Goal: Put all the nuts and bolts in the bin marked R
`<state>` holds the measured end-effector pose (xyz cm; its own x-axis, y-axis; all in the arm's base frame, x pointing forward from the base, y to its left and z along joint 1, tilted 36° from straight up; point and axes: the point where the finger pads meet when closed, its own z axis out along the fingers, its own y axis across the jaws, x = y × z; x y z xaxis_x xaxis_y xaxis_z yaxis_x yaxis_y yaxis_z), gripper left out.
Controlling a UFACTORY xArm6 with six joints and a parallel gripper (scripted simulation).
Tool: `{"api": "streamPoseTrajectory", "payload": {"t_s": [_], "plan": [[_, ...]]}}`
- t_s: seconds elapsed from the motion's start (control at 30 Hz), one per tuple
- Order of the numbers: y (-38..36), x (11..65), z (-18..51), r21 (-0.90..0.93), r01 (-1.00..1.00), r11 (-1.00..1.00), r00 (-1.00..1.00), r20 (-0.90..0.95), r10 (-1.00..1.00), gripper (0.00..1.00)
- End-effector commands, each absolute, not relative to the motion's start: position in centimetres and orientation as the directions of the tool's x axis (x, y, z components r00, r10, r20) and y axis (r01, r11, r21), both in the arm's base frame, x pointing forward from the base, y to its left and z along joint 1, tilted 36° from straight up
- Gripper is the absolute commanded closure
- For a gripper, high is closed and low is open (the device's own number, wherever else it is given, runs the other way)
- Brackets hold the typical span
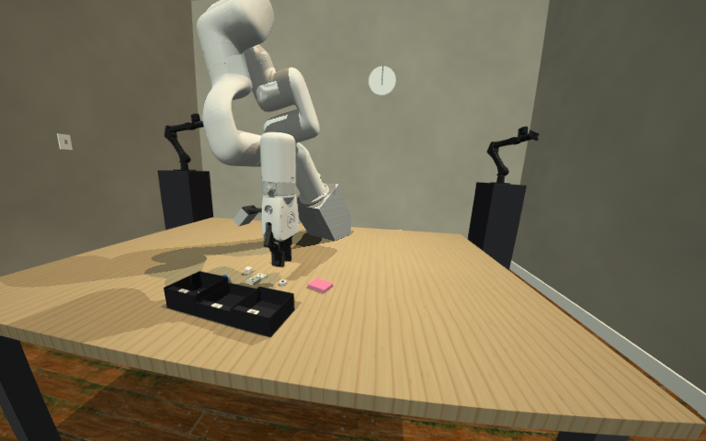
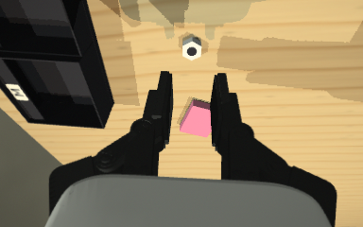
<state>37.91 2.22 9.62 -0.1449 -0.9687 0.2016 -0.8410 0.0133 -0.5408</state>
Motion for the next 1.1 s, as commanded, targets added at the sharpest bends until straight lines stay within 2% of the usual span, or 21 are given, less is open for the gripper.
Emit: {"api": "streamPoseTrajectory", "payload": {"t_s": [0.0, 1.07], "plan": [[1.7, 39.2, 7.9, -0.549, -0.836, 0.012, -0.145, 0.2, -0.969, 0.7], [0.9, 41.0, 5.2, -0.549, -0.836, 0.012, -0.145, 0.2, -0.969, 0.7]]}}
